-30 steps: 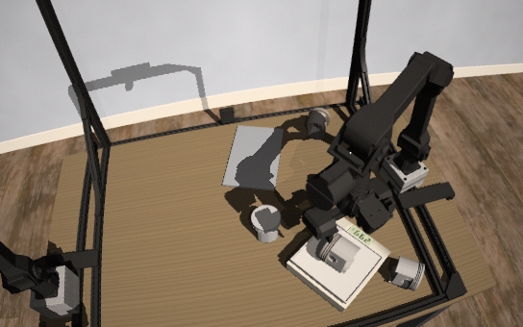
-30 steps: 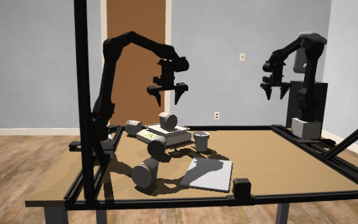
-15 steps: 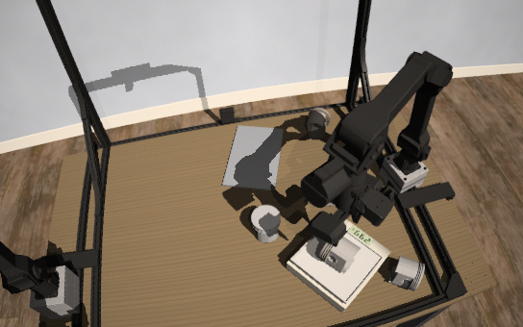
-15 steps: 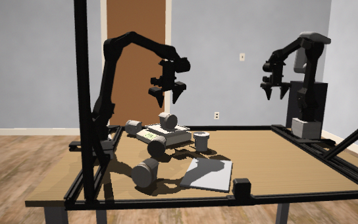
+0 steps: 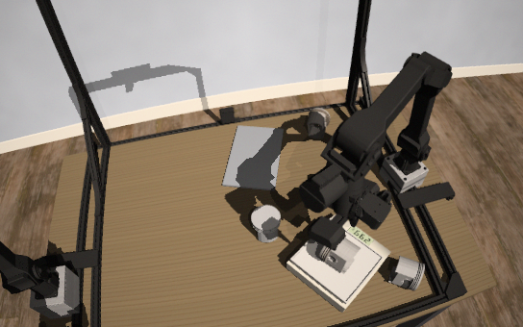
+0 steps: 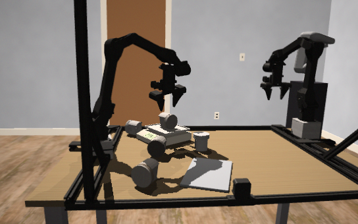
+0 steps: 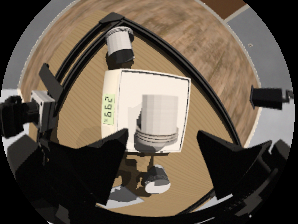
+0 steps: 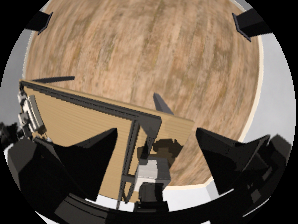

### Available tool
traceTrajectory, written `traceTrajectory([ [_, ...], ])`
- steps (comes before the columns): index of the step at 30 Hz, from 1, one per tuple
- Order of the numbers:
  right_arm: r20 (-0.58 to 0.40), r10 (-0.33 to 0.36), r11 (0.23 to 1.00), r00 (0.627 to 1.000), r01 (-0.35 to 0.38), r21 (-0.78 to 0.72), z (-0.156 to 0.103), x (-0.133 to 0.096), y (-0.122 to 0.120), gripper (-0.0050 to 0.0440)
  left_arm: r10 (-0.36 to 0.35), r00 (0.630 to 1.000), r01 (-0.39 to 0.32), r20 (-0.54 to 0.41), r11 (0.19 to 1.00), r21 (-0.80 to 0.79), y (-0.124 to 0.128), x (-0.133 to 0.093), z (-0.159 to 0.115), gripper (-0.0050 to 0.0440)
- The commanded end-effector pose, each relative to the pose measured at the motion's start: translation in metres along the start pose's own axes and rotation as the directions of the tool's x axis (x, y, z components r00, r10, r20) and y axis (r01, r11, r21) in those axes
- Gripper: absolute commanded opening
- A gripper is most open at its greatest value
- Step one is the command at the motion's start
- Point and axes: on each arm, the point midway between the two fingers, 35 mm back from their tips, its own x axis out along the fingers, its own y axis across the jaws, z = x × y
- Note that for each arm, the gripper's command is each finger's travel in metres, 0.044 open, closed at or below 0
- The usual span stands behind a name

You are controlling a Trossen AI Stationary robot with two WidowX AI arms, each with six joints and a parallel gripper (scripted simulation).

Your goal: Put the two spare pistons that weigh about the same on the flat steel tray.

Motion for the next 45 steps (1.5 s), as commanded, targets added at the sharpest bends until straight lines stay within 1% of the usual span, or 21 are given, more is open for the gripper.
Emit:
traceTrajectory([
  [1,-0.001,0.003,1.000,1.000,-0.003,-0.004,0.000,0.000,0.000,0.0440,0.015,1.000,-0.015,0.008,1.000,0.001,0.004,0.007,0.000,0.0378],
  [45,-0.001,0.003,1.000,1.000,-0.003,-0.004,0.000,0.000,0.000,0.0440,0.020,1.000,-0.020,0.009,1.000,0.002,0.005,0.073,0.001,0.0378],
])
